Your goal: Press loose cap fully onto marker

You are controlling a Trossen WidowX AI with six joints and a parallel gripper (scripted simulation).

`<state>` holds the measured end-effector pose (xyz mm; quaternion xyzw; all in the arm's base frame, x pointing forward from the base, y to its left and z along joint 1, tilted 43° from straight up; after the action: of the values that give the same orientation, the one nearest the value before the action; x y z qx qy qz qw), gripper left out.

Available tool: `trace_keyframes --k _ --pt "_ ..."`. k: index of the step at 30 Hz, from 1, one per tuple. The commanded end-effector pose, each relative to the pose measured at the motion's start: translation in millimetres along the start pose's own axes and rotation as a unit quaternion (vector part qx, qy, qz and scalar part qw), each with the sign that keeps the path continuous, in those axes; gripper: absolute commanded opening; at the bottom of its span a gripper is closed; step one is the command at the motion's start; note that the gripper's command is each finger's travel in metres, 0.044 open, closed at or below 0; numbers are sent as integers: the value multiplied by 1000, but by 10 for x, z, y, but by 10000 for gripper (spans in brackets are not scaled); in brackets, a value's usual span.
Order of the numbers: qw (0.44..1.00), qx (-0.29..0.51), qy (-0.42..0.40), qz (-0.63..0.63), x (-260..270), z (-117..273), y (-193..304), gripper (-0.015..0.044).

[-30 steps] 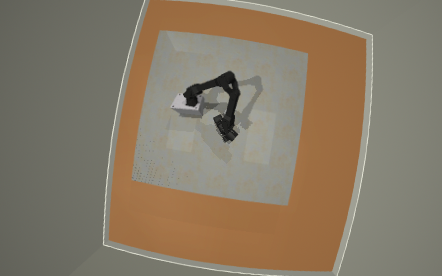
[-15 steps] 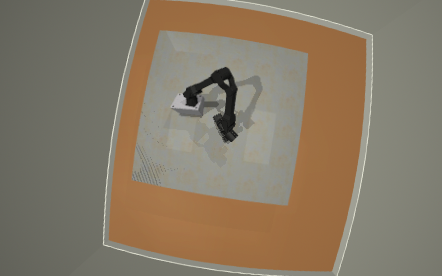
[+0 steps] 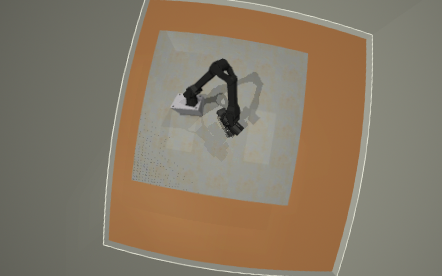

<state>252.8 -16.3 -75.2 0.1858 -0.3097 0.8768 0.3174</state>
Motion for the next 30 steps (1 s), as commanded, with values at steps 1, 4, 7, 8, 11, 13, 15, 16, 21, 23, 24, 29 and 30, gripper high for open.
trace_keyframes --k 1,4,7,8,11,13,15,16,21,23,24,29,30 --pt "1000 -4 2 -1 45 71 -115 0" --pt "1000 -4 2 -1 92 116 -198 0" --pt "1000 -4 2 -1 142 160 -279 0" --pt "1000 -4 2 -1 159 174 -306 0" --pt "1000 -4 1 -1 214 216 -386 0" --pt "1000 -5 1 -1 253 243 -438 0" --pt "1000 -5 1 -1 293 270 -490 0" --pt "1000 -5 0 -1 313 284 -515 0" --pt "1000 -6 -1 0 407 340 -622 0" --pt "1000 -6 -1 0 410 338 -626 0" --pt "1000 -6 -1 0 411 328 -626 0" --pt "1000 -6 -1 0 411 277 -625 0" --pt "1000 -6 -1 0 411 272 -626 0"
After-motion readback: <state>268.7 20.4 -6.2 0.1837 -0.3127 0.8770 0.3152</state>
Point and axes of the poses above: the point midway between the two fingers, 35 mm back from their tips, its own z axis back along the fingers, its own x axis across the jaws, y = z × x, the point moved 4 cm from there along z, back along the fingers, and after that the axes turned 5 degrees about z, right-handed, at the moved point
